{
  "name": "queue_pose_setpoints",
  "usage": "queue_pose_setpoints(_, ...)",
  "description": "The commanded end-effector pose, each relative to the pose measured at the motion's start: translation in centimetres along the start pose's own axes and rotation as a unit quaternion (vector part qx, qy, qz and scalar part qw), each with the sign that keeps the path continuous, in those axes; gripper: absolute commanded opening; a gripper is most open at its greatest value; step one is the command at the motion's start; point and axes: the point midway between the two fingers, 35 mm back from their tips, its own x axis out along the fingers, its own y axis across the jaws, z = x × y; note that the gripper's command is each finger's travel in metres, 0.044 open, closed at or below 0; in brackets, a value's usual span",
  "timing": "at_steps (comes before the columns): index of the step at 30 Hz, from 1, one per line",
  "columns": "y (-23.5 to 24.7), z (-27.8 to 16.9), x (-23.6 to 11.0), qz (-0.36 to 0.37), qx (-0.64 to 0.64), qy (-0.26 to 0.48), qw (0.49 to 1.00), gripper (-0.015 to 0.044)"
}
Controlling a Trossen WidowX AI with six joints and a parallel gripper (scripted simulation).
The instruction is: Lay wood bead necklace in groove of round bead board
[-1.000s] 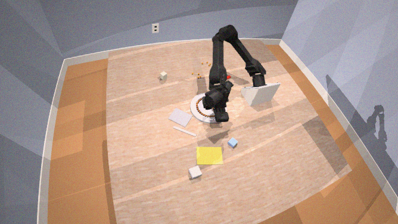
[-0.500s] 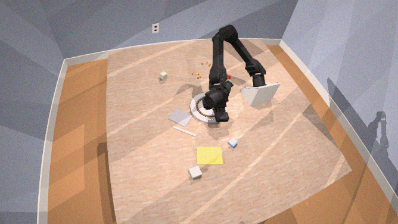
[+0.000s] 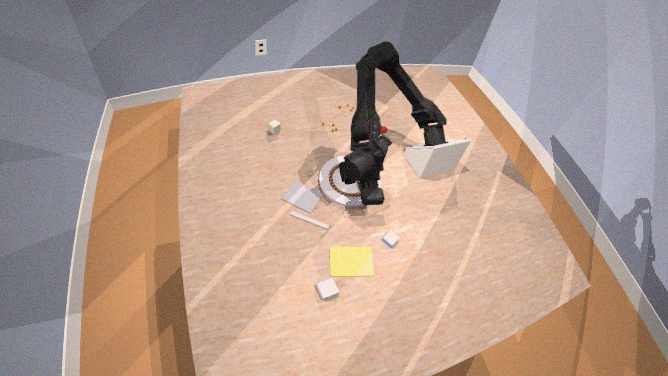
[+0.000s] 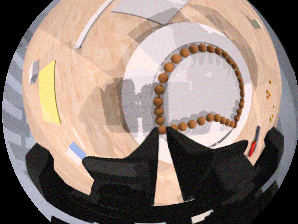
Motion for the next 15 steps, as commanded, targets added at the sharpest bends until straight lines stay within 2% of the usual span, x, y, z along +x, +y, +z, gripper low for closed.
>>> queue_pose_setpoints(1,0.00,0.00,0.00,0.000,0.000,0.000,1.000,0.0052)
queue_pose_setpoints(15,-0.11,-0.12,-0.71,-0.003,-0.002,0.003,1.000,0.0420)
